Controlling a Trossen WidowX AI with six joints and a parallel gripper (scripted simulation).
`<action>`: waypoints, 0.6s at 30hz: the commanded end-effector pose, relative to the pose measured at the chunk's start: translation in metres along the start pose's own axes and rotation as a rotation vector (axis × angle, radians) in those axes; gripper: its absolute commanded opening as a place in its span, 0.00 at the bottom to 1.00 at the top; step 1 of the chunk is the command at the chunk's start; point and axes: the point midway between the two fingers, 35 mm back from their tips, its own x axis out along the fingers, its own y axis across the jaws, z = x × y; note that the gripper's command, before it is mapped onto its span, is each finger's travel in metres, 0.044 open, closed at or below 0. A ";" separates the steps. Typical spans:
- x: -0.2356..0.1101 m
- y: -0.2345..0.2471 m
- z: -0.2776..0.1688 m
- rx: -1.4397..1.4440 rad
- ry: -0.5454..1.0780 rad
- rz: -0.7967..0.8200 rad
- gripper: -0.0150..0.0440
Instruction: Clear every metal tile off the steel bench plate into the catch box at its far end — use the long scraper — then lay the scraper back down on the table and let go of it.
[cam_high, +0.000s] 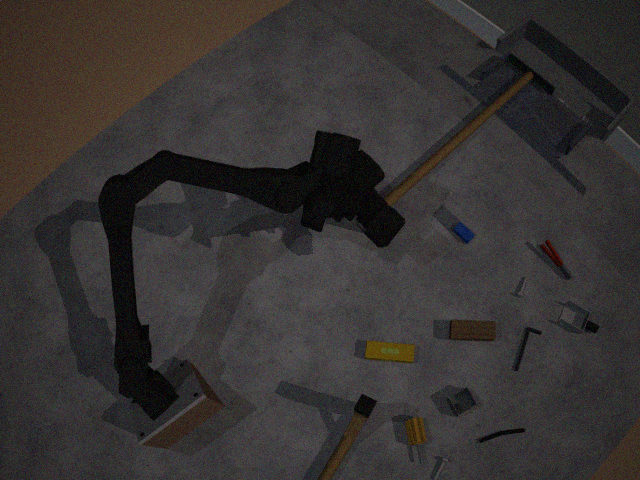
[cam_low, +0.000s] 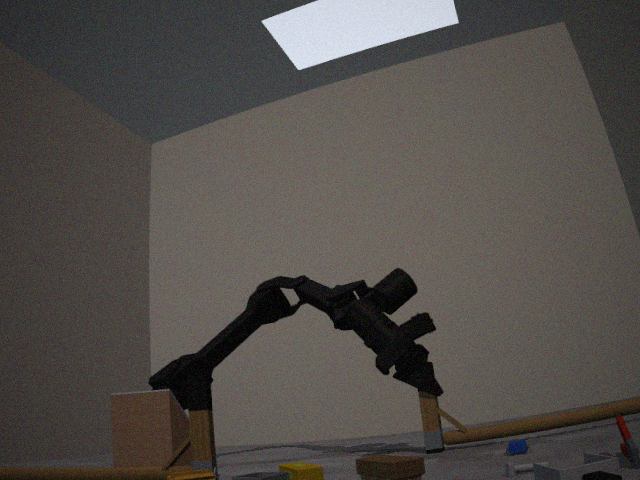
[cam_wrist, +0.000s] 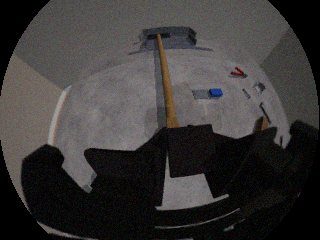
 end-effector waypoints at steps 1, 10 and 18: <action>0.000 0.000 0.000 -0.001 -0.002 0.000 0.25; -0.002 0.000 0.000 -0.001 -0.006 0.000 0.25; -0.009 0.000 -0.005 -0.001 -0.006 -0.001 0.25</action>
